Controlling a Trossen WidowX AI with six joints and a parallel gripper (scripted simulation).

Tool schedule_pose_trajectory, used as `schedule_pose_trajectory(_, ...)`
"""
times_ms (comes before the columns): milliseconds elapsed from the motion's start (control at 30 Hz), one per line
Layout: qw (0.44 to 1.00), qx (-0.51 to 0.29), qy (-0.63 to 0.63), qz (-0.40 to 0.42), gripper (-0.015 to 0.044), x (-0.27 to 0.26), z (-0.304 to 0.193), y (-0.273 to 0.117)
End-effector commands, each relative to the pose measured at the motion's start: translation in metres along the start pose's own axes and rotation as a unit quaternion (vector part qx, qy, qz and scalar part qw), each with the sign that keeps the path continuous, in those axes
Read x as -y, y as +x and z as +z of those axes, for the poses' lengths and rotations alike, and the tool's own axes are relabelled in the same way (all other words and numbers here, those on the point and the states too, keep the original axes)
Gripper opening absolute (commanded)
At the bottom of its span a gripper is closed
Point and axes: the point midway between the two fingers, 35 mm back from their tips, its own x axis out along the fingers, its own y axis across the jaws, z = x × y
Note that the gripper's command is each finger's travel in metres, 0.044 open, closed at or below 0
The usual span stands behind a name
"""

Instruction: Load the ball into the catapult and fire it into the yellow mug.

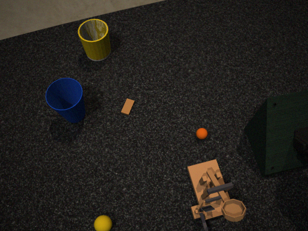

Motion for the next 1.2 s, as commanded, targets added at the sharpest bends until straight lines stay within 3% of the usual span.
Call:
schedule_pose_trajectory(0,0.998,-0.037,-0.057,-0.008,0.044,0.01,-0.02,-0.002)
schedule_pose_trajectory(567,0.938,-0.188,-0.292,-0.011,0.044,0.048,-0.088,-0.024)
schedule_pose_trajectory(1167,0.789,-0.346,-0.506,0.036,0.044,0.096,-0.151,-0.068)
